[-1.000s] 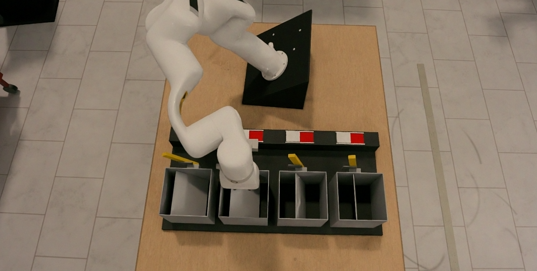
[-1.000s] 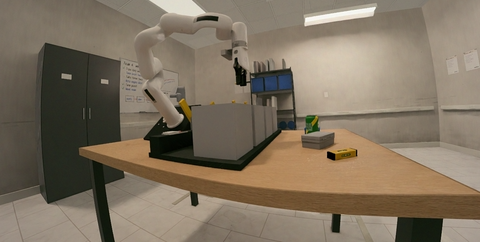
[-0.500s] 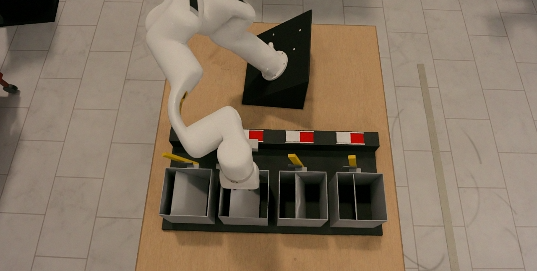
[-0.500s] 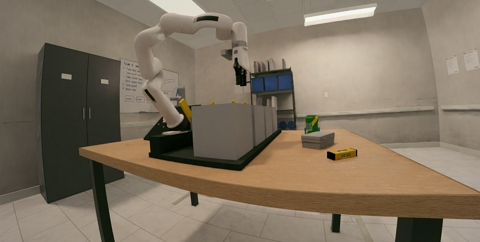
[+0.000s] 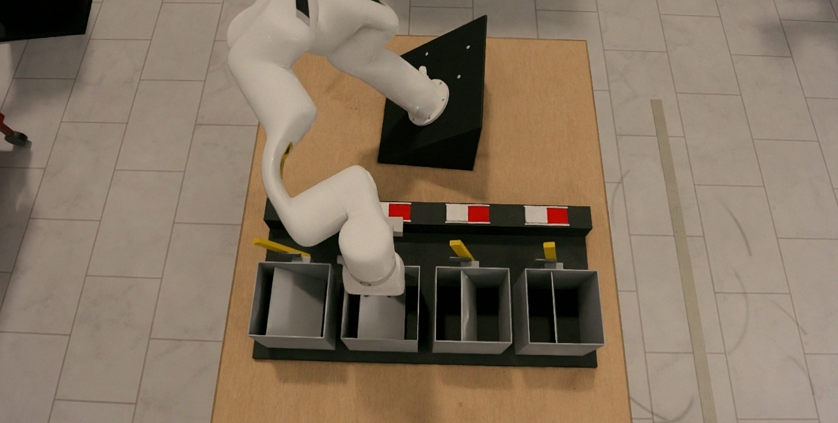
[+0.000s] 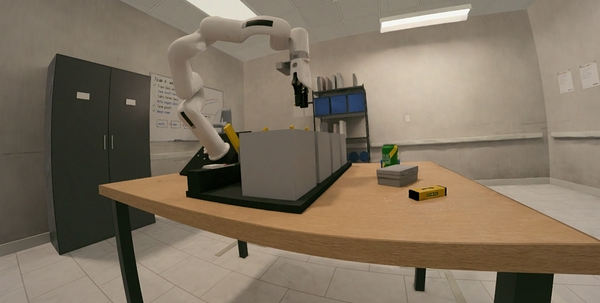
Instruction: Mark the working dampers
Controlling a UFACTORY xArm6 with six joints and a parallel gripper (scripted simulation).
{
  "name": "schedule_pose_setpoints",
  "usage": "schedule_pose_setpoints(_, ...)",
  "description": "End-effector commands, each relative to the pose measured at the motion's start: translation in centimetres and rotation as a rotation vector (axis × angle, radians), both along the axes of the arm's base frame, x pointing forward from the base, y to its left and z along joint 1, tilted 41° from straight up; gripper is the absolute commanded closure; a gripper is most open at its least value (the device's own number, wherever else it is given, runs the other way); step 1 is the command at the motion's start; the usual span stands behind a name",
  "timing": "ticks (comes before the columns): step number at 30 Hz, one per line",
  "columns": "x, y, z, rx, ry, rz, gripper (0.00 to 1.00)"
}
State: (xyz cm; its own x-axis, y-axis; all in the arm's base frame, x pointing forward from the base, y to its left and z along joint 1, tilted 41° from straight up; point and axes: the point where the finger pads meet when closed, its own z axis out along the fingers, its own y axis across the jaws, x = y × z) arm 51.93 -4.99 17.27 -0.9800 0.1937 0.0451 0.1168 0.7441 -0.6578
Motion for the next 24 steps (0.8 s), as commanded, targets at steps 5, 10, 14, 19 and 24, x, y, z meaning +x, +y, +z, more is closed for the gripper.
schedule_pose_setpoints(5, 0.1, 0.1, 0.1, 0.001, -0.004, 0.002, 0.61)
schedule_pose_setpoints(10, 0.1, 0.1, 0.1, 0.001, -0.004, 0.002, 0.61)
schedule_pose_setpoints(14, 0.2, 0.2, 0.0, 0.001, -0.004, 0.002, 0.61)
schedule_pose_setpoints(19, 1.3, 3.6, -2.7, 0.004, -0.005, 0.002, 0.61)
schedule_pose_setpoints(24, 2.0, 6.6, -5.3, 0.005, -0.005, 0.002, 0.61)
